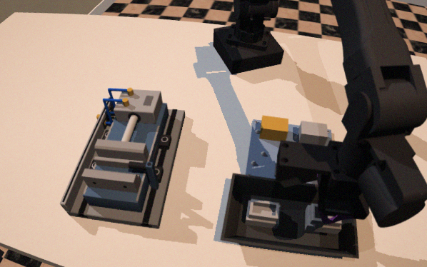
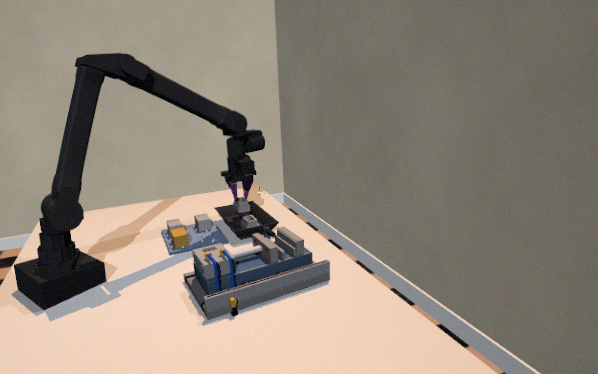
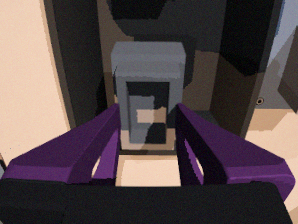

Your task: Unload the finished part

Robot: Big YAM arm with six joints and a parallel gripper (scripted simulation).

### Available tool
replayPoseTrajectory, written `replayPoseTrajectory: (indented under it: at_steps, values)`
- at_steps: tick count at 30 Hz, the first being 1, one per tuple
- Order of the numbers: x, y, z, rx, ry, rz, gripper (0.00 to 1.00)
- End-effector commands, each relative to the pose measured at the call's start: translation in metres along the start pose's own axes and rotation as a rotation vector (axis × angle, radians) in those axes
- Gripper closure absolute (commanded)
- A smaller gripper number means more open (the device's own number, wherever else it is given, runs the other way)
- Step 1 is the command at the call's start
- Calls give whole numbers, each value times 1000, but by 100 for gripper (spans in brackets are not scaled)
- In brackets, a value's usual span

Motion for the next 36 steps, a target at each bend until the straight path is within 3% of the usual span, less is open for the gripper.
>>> replayPoseTrajectory:
  at_steps: [1, 6, 7, 15, 36]
  values:
    - [-1, 8, 2, -2, -20, 4, 100]
    - [-1, 8, 3, -1, -20, -1, 100]
    - [-1, -5, 3, 5, -20, -16, 100]
    - [-2, 12, 3, -2, -20, 3, 100]
    - [-2, 12, 3, -2, -20, 3, 100]
Point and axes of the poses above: the point where the finger pads meet when closed, its own y axis out along the fingers, its own x axis across the jaws, z = x × y, the point moved 7 cm from there along -y, back along the fingers, and after that the axes turned 1 degree about y, right-handed, at the moved point
